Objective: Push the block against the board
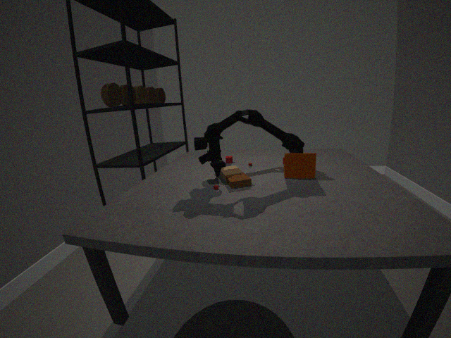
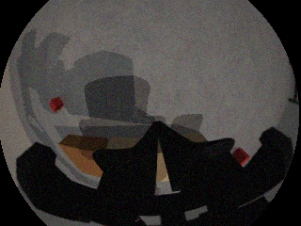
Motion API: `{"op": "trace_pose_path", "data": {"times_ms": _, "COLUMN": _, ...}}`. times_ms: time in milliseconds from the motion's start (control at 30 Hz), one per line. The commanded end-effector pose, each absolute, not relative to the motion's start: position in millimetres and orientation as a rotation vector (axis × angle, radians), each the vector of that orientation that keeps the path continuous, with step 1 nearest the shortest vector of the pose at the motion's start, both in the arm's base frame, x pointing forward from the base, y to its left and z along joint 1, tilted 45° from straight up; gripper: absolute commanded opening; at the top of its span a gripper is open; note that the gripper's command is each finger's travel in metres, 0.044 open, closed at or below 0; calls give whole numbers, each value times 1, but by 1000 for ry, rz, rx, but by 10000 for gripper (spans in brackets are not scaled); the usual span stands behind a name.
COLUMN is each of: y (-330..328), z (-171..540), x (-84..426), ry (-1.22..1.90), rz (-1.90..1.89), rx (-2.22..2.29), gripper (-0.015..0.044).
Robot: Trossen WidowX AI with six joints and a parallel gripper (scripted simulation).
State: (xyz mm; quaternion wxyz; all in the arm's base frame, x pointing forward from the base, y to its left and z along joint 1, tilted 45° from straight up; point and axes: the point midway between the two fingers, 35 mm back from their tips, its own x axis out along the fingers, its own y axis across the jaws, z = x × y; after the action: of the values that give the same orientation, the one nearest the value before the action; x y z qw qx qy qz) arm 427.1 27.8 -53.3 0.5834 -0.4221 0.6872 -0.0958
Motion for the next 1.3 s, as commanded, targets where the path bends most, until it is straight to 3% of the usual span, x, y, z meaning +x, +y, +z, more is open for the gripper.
{"op": "trace_pose_path", "data": {"times_ms": 0, "y": 29, "z": -54, "x": 428, "ry": 1588, "rz": -220, "rx": -997, "gripper": 0}}
{"op": "trace_pose_path", "data": {"times_ms": 500, "y": 22, "z": -48, "x": 410, "ry": 1589, "rz": -219, "rx": -998, "gripper": 0}}
{"op": "trace_pose_path", "data": {"times_ms": 1267, "y": 35, "z": -58, "x": 441, "ry": 1587, "rz": -220, "rx": -997, "gripper": 0}}
